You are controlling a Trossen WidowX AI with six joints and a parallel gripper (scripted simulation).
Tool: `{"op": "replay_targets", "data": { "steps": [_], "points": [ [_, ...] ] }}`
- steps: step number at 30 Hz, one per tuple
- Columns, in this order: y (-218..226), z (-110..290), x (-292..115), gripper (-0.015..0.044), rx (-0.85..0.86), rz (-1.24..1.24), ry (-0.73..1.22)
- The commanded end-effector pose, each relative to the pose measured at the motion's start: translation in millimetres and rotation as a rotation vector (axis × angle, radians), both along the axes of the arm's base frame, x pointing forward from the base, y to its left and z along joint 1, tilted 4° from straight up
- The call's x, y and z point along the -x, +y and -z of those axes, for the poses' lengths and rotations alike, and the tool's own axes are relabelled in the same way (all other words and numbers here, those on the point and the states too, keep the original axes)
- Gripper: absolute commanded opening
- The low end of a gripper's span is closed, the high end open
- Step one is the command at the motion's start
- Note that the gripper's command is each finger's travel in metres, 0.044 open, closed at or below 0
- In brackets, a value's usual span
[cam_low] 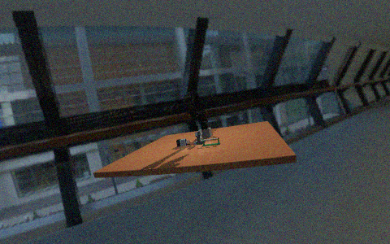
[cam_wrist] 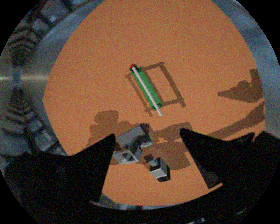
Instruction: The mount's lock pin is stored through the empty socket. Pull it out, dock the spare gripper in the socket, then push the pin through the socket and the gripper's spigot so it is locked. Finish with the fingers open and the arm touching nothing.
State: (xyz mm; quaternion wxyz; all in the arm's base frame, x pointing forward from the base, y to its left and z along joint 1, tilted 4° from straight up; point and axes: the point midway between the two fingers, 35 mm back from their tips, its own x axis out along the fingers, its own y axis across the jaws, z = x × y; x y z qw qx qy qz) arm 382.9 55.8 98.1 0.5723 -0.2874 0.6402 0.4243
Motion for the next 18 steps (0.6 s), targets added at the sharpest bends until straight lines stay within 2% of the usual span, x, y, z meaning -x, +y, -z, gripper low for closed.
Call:
{"op": "replay_targets", "data": {
  "steps": [1, 18],
  "points": [
    [-66, -3, 7, 0.0440, 0.027, 0.635, 0.101],
    [-186, -8, 54, 0.0440, 0.129, 1.950, 0.450]
  ]
}}
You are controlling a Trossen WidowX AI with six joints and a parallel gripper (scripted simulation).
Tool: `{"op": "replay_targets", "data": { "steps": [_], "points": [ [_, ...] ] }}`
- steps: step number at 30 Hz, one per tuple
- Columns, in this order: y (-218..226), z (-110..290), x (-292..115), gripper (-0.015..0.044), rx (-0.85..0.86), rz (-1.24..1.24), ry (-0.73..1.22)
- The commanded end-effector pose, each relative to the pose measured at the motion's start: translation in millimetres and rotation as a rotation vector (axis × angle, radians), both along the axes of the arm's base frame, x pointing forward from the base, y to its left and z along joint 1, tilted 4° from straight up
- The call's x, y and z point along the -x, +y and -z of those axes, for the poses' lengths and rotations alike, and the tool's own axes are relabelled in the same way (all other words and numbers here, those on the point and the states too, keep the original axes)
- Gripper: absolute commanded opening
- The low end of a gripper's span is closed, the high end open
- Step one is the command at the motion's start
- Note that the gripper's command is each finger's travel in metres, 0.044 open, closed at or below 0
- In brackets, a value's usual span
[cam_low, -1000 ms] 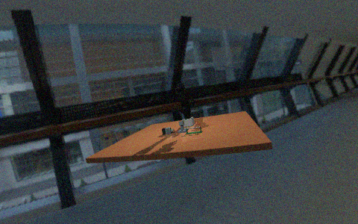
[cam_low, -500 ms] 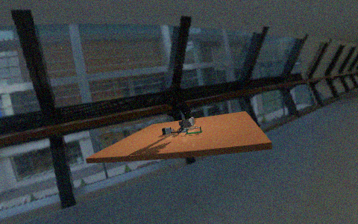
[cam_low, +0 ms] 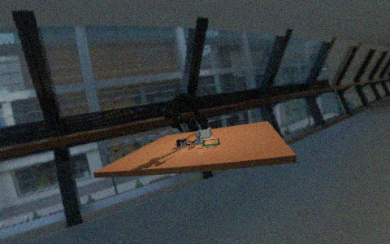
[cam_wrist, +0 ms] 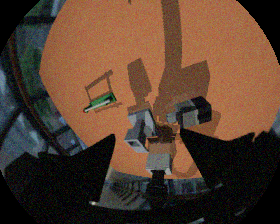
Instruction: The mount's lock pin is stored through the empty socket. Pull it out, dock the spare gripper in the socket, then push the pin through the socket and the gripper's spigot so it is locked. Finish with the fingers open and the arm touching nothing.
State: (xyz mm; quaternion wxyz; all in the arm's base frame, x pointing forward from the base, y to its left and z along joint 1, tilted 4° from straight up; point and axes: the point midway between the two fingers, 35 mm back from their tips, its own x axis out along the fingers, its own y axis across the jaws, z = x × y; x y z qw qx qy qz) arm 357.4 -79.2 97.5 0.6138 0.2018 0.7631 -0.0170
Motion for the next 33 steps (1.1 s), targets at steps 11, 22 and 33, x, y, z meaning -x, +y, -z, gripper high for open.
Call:
{"op": "replay_targets", "data": {
  "steps": [11, 22, 33],
  "points": [
    [-83, -10, 60, 0.0440, 0.006, 1.076, 0.309],
    [-85, -2, 59, 0.0440, 0.006, 1.080, 0.311],
    [-94, 59, 61, 0.0440, 0.004, 1.113, 0.319]
  ]
}}
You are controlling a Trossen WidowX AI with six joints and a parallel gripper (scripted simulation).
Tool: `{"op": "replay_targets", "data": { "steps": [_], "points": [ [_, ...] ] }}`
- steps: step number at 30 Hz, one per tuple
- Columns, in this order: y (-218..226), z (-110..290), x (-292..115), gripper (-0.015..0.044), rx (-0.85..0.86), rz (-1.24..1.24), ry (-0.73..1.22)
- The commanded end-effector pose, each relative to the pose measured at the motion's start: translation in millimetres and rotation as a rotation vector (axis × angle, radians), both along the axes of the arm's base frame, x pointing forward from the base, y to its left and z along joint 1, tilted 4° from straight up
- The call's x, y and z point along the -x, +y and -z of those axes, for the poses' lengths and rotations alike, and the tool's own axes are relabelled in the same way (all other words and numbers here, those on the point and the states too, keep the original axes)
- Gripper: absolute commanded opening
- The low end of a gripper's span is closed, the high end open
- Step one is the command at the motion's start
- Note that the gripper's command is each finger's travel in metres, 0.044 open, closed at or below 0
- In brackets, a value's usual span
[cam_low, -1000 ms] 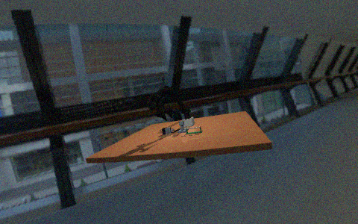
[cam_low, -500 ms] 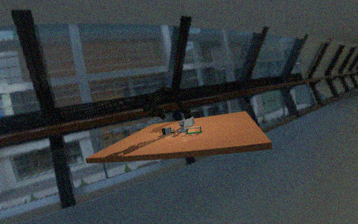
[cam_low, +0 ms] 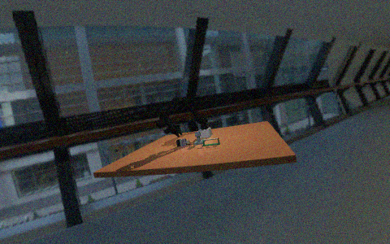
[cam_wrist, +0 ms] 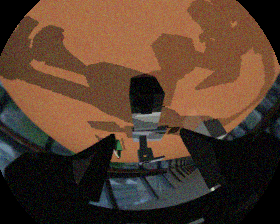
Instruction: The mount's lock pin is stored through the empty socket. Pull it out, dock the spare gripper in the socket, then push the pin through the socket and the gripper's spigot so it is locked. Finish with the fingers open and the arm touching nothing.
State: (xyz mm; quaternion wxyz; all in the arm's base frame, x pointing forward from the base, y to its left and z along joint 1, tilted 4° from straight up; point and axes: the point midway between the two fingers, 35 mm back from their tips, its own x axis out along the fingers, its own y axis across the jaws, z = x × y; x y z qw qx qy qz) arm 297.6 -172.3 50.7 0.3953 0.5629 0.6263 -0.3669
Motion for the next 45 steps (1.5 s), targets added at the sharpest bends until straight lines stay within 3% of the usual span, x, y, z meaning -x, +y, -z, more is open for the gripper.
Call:
{"op": "replay_targets", "data": {
  "steps": [1, 45],
  "points": [
    [-1, 13, 1, 0.0440, -0.006, 0.011, 0.005],
    [-4, 75, 2, 0.0440, -0.006, 0.012, 0.005]
  ]
}}
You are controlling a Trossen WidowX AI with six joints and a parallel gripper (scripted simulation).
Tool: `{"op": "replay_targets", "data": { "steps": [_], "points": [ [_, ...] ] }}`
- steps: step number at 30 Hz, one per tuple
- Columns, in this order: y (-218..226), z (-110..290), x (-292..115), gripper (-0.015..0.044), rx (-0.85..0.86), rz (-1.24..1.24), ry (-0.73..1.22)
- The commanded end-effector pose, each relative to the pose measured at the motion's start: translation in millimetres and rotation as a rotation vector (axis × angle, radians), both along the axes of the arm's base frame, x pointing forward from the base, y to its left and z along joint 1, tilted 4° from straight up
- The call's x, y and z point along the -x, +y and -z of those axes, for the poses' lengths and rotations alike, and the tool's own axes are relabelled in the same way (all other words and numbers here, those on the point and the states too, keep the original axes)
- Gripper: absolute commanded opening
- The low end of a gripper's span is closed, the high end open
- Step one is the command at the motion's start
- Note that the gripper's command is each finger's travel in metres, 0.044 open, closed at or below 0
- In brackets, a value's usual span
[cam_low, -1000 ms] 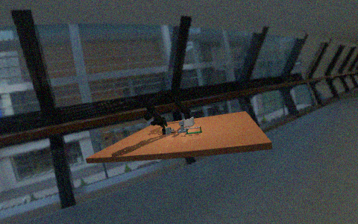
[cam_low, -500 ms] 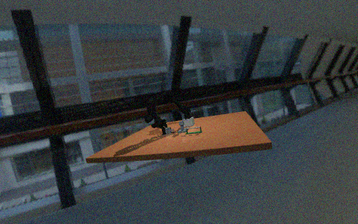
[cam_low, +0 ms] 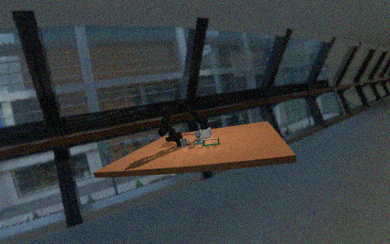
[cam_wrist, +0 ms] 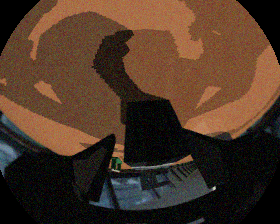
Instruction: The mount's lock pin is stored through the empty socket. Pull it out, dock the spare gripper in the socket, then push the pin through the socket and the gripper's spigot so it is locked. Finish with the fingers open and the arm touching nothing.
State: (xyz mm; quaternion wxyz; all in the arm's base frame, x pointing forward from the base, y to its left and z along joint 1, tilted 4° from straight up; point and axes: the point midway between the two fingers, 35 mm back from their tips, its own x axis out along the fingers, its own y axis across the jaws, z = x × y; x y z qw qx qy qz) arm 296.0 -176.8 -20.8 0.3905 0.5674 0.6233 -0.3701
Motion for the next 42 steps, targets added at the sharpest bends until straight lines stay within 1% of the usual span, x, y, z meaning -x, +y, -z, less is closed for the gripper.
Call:
{"op": "replay_targets", "data": {
  "steps": [1, 11, 17, 22, 38, 42],
  "points": [
    [0, 3, 1, 0.0440, -0.003, -0.003, 0.001],
    [0, 3, 1, 0.0177, -0.003, -0.003, 0.001],
    [0, 3, 1, 0.0137, -0.003, -0.003, 0.001],
    [0, -7, -1, 0.0006, -0.003, -0.003, 0.001],
    [10, -112, -2, 0.0000, -0.003, -0.003, 0.001],
    [10, -117, -1, 0.0000, -0.003, -0.003, 0.001]
  ]
}}
